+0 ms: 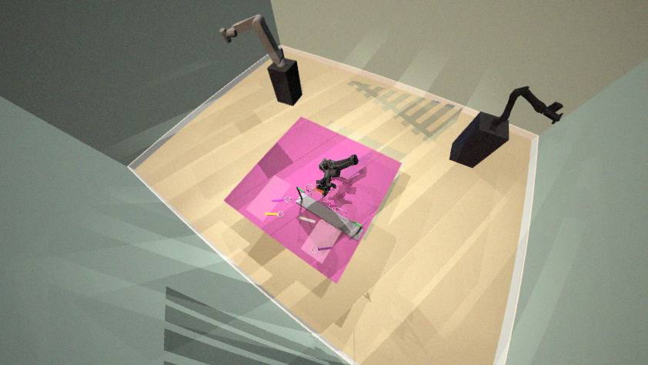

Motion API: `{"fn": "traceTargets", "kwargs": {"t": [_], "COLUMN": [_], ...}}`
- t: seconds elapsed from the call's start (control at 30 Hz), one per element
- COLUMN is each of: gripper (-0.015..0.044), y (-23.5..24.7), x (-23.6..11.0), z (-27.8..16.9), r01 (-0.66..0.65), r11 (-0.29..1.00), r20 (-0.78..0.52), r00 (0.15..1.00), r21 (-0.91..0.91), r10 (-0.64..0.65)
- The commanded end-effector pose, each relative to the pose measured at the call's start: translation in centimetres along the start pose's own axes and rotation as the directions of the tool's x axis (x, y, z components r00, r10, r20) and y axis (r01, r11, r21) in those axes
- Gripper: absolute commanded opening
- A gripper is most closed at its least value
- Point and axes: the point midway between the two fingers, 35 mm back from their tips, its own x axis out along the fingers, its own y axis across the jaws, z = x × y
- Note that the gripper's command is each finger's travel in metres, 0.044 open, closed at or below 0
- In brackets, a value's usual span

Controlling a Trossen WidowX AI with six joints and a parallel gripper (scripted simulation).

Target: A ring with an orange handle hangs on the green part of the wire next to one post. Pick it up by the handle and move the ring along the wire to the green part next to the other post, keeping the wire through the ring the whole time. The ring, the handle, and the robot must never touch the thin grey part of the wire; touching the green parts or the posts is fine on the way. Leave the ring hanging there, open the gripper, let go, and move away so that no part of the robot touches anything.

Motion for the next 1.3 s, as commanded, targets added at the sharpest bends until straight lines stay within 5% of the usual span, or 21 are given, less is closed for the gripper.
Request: {"fn": "traceTargets", "kwargs": {"t": [0.0,1.27], "gripper": [-0.015,-0.015], "y": [0.0,1.9], "x": [0.0,0.0], "z": [0.1,0.6], "r01": [-0.016,-0.205], "r11": [0.999,0.873], "r20": [0.011,0.109], "r00": [1.0,0.979], "r21": [0.047,0.443], "r10": [0.015,0.174]}}
